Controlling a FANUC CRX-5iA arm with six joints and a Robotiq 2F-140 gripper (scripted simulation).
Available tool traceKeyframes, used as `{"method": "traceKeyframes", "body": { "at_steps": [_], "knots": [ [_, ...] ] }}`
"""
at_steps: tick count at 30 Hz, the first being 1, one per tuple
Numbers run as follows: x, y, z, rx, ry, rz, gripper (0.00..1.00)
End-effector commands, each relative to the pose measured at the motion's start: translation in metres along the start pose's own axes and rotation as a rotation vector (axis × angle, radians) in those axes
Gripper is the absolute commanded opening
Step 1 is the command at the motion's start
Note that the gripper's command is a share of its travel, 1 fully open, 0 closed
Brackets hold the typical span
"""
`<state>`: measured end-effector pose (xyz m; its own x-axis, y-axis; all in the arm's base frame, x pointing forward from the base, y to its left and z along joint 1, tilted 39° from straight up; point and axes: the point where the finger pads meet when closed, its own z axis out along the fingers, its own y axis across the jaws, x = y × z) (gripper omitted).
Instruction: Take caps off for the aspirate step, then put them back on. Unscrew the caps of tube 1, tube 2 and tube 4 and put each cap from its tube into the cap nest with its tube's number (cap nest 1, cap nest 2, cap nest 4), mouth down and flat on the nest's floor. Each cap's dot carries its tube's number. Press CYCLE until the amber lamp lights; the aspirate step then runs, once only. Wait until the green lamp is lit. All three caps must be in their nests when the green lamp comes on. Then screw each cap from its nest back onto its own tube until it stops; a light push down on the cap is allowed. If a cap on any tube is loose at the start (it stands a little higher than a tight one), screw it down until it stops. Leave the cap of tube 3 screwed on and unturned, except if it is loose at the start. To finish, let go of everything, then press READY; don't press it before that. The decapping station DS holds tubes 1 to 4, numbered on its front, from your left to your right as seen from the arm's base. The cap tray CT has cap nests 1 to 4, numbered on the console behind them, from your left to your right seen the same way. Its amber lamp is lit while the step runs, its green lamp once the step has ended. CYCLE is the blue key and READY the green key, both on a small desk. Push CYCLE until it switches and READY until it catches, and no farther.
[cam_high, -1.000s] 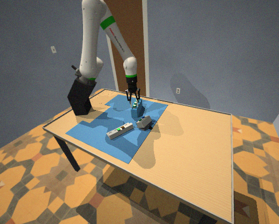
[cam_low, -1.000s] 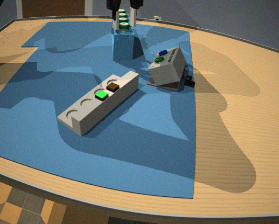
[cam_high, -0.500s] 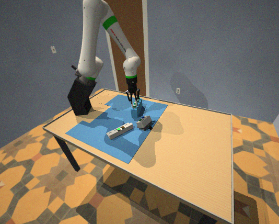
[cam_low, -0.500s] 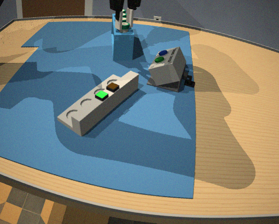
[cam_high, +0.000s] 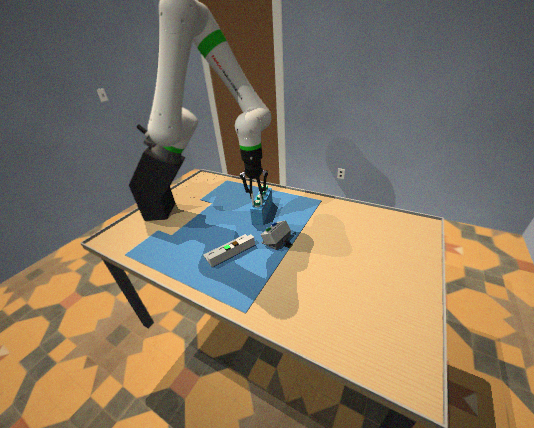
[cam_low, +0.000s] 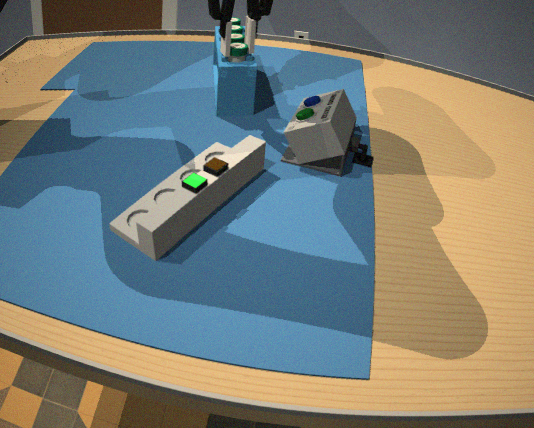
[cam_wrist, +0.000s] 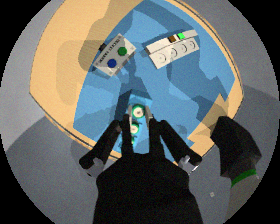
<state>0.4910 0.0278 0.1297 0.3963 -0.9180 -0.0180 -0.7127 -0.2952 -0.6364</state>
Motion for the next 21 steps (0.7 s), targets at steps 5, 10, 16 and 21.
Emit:
{"method": "traceKeyframes", "body": {
  "at_steps": [5,10,16,21],
  "knots": [
    [0.0001,-0.0001,0.0005,-0.003,0.02,0.436,0.0],
    [0.0001,-0.0001,0.0006,-0.002,0.02,0.586,0.0],
    [0.0001,-0.0001,0.0008,0.0,0.021,0.783,0.0],
    [0.0001,-0.0001,0.0008,0.0,0.021,0.783,0.0]
  ]
}}
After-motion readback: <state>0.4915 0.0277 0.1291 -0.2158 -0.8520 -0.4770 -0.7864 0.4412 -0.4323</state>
